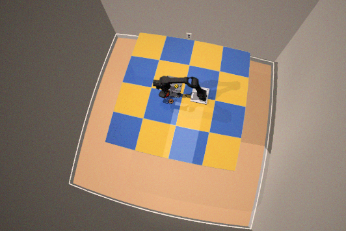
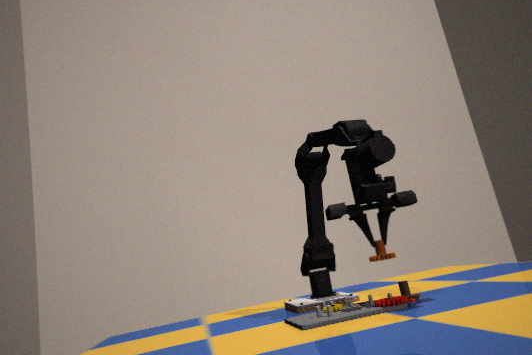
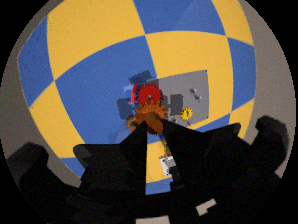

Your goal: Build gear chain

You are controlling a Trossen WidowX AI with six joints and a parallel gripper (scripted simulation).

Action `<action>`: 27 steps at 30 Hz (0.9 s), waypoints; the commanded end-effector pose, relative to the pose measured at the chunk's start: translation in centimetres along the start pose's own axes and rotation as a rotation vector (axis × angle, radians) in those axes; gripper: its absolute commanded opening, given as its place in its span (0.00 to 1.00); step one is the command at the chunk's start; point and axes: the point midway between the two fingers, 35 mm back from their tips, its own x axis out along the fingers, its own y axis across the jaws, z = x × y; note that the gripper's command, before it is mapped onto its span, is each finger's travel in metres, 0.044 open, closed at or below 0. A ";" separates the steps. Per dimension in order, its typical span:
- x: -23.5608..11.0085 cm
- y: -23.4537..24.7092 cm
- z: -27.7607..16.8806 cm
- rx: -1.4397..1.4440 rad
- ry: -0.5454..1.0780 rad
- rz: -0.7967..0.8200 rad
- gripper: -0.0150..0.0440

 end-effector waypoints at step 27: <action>2.6 -2.9 -1.8 -0.005 0.002 0.002 0.25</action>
